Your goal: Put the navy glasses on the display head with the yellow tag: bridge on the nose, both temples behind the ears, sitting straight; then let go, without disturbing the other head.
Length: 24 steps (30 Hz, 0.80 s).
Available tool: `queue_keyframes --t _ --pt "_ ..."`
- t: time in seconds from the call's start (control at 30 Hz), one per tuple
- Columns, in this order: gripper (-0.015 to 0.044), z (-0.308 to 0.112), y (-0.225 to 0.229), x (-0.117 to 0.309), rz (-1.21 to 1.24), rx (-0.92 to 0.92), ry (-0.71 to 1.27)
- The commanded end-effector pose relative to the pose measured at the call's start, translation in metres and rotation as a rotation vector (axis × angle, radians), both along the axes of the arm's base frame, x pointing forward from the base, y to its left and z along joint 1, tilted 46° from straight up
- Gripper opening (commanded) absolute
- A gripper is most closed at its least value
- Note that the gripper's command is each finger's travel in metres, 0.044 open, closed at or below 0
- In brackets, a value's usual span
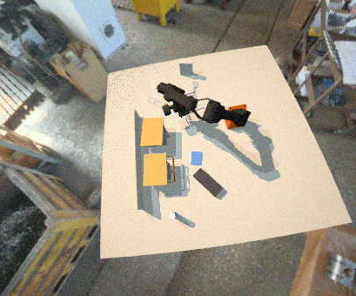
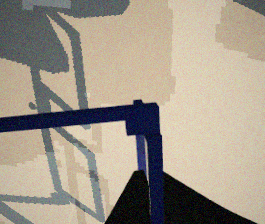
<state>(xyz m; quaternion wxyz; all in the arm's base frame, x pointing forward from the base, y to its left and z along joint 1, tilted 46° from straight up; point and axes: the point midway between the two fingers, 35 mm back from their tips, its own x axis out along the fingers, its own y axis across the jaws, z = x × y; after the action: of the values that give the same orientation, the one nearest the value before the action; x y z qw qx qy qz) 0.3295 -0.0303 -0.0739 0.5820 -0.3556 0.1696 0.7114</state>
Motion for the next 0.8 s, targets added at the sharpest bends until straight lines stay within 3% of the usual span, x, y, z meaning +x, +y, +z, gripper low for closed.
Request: queue_keyframes --t 0.0,0.77 --pt "0.0 0.0036 0.003 -0.0006 -0.006 0.004 0.0" --pt "0.0 0.006 0.0054 -0.001 -0.006 0.004 0.0"
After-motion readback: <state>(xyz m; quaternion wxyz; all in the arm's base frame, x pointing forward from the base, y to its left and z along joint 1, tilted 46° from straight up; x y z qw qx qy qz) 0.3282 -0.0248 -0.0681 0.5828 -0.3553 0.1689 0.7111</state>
